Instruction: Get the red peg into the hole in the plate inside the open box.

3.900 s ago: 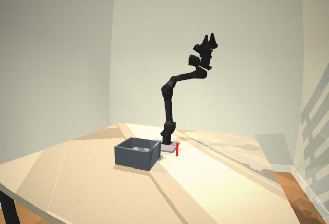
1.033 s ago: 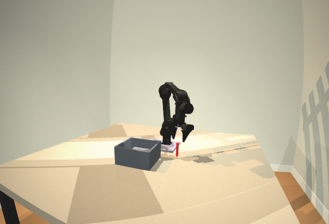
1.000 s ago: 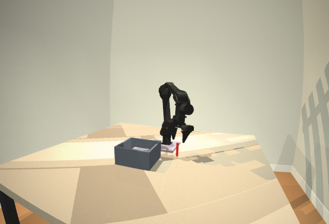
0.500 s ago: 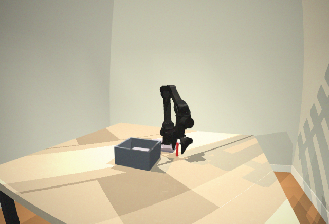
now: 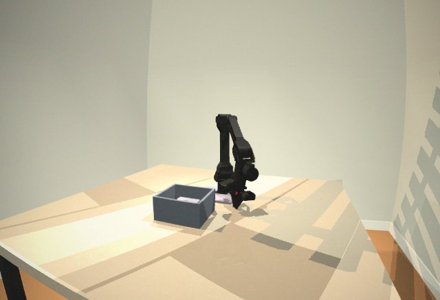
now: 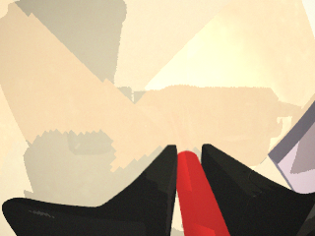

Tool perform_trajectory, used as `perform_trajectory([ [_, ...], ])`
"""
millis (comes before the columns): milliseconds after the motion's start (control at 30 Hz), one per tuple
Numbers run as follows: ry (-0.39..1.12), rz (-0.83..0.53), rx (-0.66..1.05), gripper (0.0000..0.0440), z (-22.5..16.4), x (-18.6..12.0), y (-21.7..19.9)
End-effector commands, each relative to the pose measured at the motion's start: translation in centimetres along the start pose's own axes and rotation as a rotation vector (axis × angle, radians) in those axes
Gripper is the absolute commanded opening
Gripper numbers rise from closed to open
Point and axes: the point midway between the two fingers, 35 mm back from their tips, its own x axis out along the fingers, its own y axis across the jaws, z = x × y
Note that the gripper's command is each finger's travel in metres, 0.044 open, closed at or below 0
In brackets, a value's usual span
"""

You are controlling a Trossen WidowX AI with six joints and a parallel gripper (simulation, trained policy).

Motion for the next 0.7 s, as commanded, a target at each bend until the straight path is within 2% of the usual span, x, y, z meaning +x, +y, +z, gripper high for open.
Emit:
perform_trajectory([
  [0,-0.011,-0.011,0.005,0.0009,0.4,-0.2,0.1],
  [367,-0.121,0.038,0.02,0.0,3.4,-5.4,0.4],
  [667,-0.199,0.072,0.114,0.0001,6.7,-9.3,0.2],
])
